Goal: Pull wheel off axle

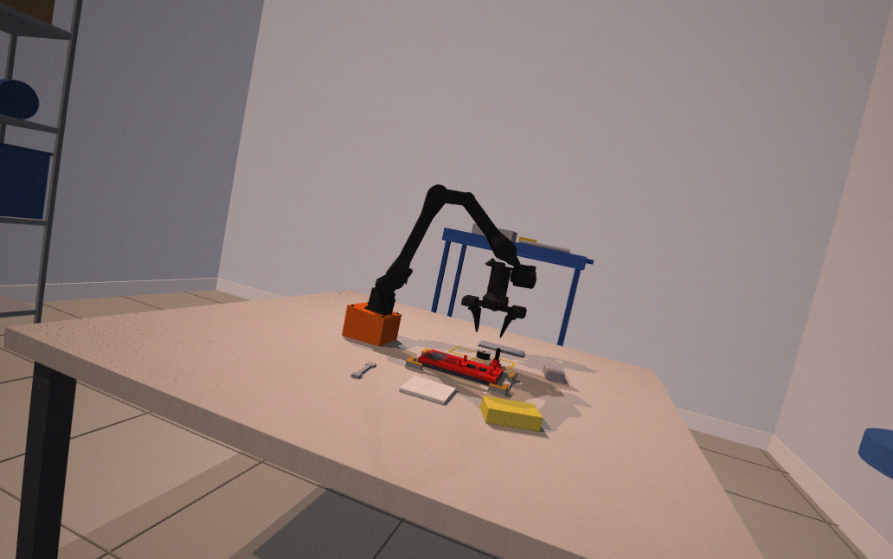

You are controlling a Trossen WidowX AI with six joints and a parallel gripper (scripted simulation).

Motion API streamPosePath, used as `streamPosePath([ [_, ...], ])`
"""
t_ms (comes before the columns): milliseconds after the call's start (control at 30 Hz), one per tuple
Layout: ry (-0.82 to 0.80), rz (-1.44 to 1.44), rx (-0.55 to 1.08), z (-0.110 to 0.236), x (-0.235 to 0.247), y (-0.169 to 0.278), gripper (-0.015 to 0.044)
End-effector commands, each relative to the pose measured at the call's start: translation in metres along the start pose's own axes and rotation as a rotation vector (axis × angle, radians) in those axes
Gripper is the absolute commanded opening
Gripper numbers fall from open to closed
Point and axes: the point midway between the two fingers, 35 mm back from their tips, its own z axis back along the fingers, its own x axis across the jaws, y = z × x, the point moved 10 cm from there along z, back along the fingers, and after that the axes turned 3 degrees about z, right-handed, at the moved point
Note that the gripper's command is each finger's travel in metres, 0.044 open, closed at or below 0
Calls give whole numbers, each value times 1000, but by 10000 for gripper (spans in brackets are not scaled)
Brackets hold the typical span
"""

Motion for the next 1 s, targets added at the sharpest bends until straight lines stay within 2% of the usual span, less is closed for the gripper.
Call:
streamPosePath([
  [0, 14, -2, -7, 11, -17, -6, 431],
  [333, 29, -6, -16, 46, -77, -28, 440],
  [967, 30, -6, -16, 46, -78, -29, 440],
])
